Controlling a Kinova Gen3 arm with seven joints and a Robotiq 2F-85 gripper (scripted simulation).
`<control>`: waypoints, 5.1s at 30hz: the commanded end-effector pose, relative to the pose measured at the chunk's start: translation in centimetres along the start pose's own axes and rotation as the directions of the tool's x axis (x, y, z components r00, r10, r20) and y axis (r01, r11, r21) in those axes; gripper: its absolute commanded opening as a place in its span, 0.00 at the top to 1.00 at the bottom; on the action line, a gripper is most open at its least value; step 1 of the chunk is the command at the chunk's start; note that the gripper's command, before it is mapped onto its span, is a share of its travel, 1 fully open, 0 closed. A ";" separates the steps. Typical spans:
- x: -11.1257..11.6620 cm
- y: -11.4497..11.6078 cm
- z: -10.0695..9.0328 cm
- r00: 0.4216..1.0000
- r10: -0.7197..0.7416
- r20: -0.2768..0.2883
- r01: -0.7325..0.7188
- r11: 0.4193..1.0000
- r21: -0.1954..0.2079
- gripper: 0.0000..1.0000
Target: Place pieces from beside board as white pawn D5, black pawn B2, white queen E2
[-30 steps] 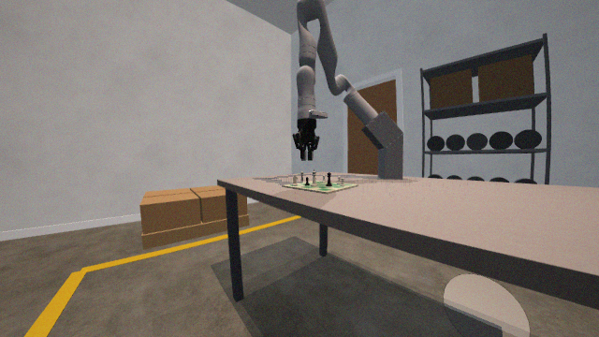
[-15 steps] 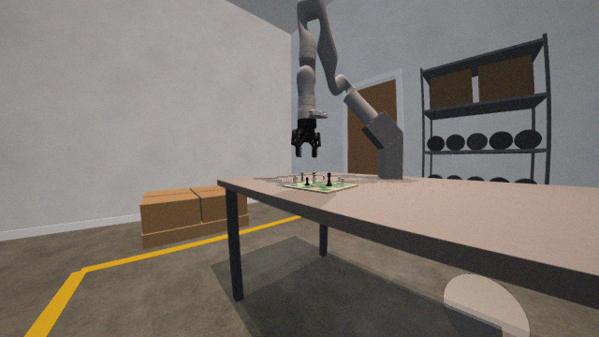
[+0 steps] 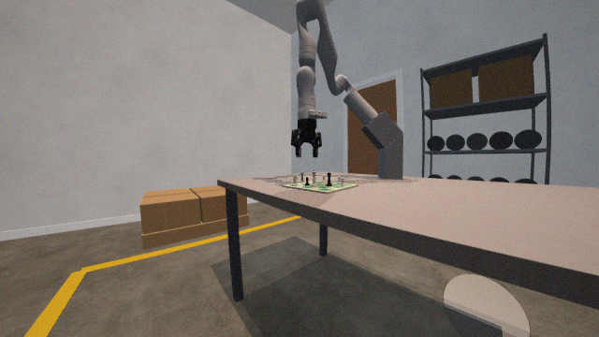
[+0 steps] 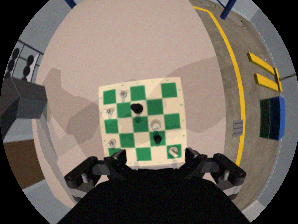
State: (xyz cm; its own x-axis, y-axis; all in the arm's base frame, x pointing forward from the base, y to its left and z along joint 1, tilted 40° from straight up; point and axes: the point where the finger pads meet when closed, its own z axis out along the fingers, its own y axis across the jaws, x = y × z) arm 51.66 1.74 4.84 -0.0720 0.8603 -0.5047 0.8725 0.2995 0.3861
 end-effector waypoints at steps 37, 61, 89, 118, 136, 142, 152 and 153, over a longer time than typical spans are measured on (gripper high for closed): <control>-10.4 -6.4 -1.1 0.106 0.994 -0.009 -0.994 0.106 -0.005 0.00; -10.4 -6.4 -1.1 0.105 0.994 -0.009 -0.995 0.105 -0.006 0.59; -10.4 -6.4 -0.6 0.105 0.994 -0.008 -0.994 0.105 -0.002 0.59; -10.4 -6.5 2.9 0.105 0.994 -0.008 -0.994 0.105 -0.002 0.59; -10.4 -6.5 4.2 0.105 0.994 -0.008 -0.994 0.105 -0.002 0.59; -10.4 -6.5 4.3 0.105 0.994 -0.008 -0.994 0.105 -0.002 0.59; -10.4 -6.5 4.3 0.105 0.994 -0.008 -0.994 0.105 -0.002 0.59; -10.4 -6.5 4.3 0.105 0.994 -0.008 -0.994 0.105 -0.002 0.59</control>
State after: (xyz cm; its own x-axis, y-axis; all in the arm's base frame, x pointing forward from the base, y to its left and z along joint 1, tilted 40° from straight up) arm 48.76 -10.91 4.23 0.8565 0.3913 0.3366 0.1621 -0.8230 0.5444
